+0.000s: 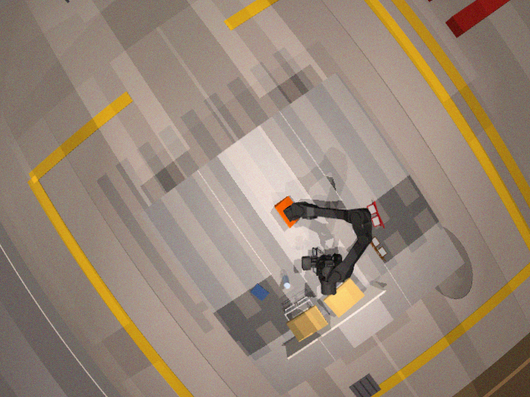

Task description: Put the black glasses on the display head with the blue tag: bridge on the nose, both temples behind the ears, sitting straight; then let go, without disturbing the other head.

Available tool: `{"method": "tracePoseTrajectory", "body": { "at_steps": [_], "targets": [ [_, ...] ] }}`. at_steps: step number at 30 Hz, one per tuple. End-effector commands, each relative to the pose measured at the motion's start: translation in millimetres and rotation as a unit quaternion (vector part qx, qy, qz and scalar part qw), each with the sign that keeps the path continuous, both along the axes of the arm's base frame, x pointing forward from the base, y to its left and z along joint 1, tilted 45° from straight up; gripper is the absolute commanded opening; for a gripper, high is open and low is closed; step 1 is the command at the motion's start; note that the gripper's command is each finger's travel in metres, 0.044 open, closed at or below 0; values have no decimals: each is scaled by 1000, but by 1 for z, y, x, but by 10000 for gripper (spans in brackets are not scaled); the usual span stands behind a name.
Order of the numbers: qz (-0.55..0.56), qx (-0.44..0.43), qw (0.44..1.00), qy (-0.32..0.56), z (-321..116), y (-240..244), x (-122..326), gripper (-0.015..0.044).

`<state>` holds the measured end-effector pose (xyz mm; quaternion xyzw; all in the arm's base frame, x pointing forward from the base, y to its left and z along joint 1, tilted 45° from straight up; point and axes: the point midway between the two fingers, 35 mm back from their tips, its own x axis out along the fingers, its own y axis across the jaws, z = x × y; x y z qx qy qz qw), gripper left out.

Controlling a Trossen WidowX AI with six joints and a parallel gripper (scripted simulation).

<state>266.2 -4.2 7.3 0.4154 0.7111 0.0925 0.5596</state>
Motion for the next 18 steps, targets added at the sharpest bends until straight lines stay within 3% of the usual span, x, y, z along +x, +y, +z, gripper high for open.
{"method": "tracePoseTrajectory", "body": {
  "at_steps": [1,18],
  "targets": [
    [-2,2,1000,4,-5,5,-2,120],
    [-2,3,1000,4,-26,23,-5,120]
  ]
}}
